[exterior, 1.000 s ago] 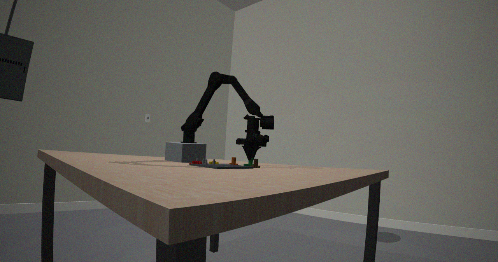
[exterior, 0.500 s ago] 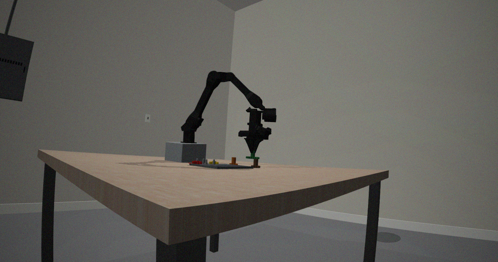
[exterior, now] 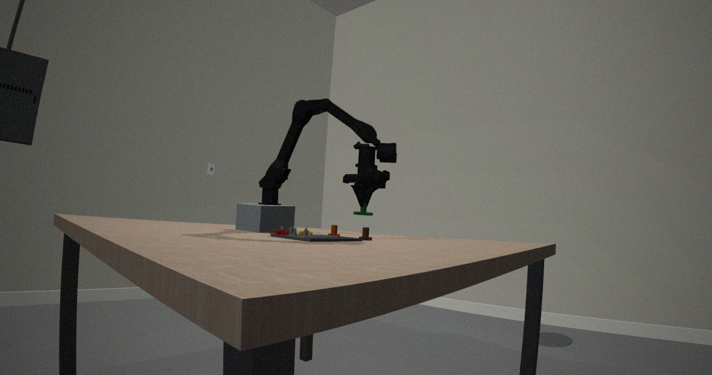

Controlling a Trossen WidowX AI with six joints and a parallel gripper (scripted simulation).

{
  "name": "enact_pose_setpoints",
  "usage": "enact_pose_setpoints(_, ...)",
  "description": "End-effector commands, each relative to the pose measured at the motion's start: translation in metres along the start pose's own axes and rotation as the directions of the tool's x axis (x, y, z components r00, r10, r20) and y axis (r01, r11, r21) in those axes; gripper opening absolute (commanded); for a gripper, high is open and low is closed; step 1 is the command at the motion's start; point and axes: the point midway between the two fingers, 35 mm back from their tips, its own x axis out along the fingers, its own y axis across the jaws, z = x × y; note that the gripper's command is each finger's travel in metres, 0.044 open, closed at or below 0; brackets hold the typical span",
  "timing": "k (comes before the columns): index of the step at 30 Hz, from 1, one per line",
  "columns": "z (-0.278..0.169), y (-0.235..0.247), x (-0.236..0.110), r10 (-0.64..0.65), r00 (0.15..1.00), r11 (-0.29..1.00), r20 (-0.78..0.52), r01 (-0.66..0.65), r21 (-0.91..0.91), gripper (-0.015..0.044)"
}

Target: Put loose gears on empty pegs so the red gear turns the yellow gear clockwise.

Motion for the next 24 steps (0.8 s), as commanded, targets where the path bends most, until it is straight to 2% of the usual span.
enact_pose_setpoints(1,0.003,0.001,-0.015,0.008,1.000,1.000,0.012,-0.008,0.009,0.0000)
enact_pose_setpoints(18,-0.002,-0.001,-0.062,0.004,1.000,1.000,0.010,-0.005,0.014,0.0000)
enact_pose_setpoints(24,-0.001,-0.004,-0.063,0.004,1.000,1.000,0.010,-0.004,0.014,0.0000)
